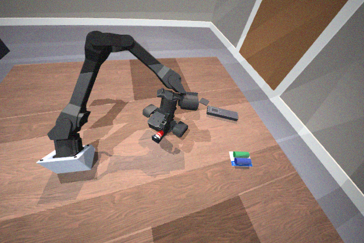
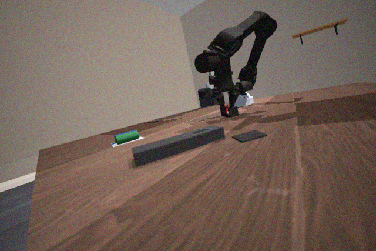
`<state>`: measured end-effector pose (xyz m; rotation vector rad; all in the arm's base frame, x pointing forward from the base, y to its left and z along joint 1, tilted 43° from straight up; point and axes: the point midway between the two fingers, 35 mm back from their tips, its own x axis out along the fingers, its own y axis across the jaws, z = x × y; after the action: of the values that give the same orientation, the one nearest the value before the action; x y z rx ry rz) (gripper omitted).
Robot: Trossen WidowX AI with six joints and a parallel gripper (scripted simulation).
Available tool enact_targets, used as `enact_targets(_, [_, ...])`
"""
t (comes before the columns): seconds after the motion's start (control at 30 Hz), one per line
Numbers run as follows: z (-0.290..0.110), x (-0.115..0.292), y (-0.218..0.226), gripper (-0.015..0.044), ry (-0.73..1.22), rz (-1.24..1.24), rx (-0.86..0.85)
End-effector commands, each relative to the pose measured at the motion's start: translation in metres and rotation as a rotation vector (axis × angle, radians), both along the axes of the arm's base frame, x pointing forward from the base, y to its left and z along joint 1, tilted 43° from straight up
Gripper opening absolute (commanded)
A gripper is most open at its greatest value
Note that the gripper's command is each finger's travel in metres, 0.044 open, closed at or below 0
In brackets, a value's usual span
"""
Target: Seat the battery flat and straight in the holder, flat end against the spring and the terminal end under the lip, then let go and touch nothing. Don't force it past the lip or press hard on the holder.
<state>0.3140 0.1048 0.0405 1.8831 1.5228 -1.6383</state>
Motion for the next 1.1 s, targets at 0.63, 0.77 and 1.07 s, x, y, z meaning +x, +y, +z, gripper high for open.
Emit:
enact_targets(0.63, [0.0002,-0.0008,0.0045,0.0082,-0.087,-0.062,0.129])
enact_targets(0.77, [0.0001,-0.0014,0.0046,0.0082,-0.1,-0.072,0.145])
enact_targets(1.07, [-0.0005,-0.0023,0.0044,0.0082,-0.112,-0.081,0.159])
